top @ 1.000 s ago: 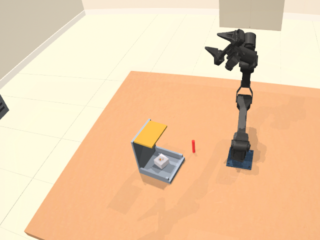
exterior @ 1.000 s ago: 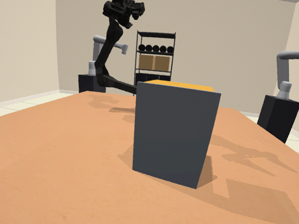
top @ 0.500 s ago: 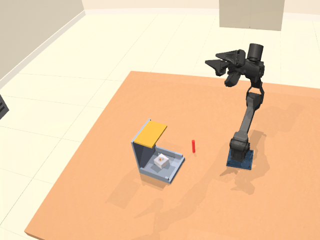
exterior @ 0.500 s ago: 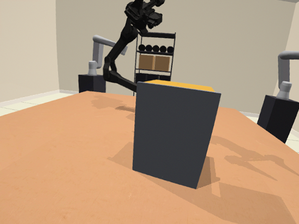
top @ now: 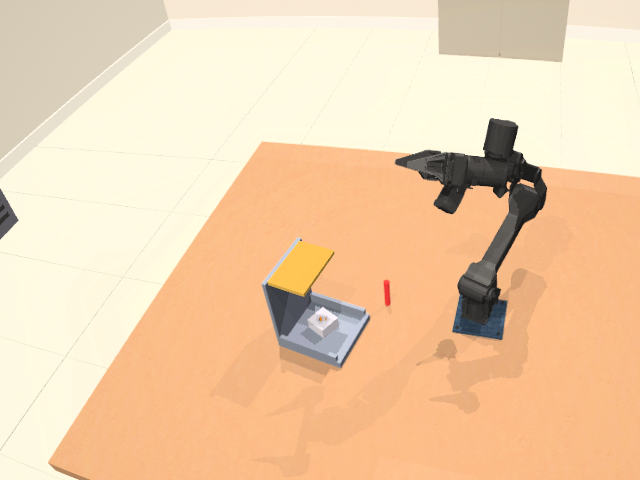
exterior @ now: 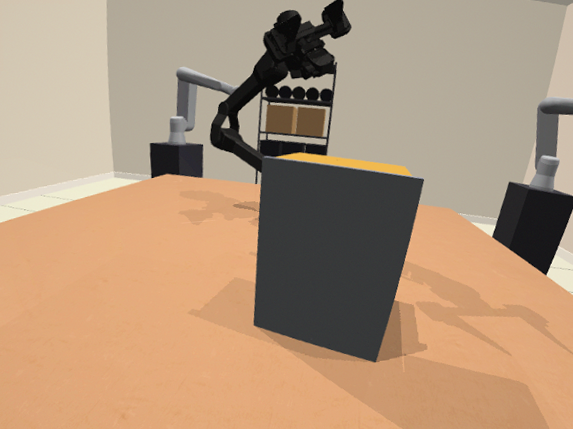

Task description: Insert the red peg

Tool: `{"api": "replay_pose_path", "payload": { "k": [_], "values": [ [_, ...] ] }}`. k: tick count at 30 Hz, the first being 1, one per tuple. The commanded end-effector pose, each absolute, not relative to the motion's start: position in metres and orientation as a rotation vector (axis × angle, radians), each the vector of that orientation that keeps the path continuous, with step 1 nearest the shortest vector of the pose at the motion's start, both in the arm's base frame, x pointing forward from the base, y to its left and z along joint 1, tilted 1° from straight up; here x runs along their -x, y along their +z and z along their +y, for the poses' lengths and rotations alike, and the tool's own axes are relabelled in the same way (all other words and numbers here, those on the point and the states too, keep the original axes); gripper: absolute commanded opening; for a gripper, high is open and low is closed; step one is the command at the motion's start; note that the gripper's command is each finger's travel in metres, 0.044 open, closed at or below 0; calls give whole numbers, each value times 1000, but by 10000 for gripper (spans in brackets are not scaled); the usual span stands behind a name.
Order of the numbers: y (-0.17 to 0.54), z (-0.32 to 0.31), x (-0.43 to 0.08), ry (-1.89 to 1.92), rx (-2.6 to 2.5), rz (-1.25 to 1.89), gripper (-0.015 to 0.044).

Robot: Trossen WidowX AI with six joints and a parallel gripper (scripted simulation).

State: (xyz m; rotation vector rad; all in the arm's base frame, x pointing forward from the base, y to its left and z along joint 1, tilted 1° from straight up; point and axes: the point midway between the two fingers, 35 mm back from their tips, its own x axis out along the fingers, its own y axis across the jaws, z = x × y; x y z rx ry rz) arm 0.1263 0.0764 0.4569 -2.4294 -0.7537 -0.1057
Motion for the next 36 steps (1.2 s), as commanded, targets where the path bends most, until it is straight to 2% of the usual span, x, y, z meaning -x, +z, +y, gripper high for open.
{"api": "replay_pose_path", "payload": {
  "k": [1, 18, 36],
  "values": [
    [434, 93, -135, -54, 2520, -720, 440],
    [335, 119, -178, 227, 2823, -493, 440],
    [214, 92, -212, 689, 2973, -143, 440]
  ]
}}
